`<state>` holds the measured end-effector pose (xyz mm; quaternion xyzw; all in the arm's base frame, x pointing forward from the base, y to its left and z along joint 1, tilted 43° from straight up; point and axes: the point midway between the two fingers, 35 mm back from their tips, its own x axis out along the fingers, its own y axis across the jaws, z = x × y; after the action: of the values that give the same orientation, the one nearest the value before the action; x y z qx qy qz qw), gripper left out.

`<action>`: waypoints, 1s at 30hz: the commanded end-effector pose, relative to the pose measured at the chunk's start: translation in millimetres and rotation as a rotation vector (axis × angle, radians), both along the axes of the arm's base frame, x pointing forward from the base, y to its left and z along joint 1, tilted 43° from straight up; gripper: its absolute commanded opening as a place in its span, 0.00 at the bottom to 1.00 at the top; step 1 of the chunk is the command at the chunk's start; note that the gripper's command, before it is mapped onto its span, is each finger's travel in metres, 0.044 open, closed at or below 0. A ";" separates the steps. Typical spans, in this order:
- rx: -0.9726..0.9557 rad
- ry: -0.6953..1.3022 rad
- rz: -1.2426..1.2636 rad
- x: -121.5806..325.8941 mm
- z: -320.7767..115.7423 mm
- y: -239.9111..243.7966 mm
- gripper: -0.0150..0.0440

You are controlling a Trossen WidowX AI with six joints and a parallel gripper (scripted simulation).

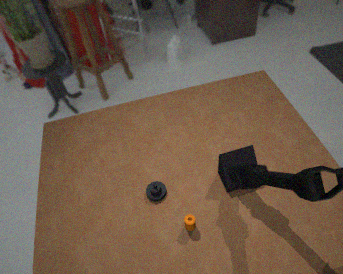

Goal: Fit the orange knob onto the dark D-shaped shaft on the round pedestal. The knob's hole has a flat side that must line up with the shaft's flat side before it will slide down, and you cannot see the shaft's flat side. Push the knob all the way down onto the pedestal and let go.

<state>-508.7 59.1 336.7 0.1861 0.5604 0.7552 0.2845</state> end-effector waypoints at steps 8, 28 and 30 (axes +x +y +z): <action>0.090 -0.157 0.271 -3.8 -20.7 -98.6 1.00; 0.586 -0.491 1.142 129.7 -88.8 -377.0 1.00; 0.651 -0.518 1.245 156.0 -98.2 -400.7 1.00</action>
<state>-389.2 -309.6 248.8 -0.2387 0.2753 0.9274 -0.0848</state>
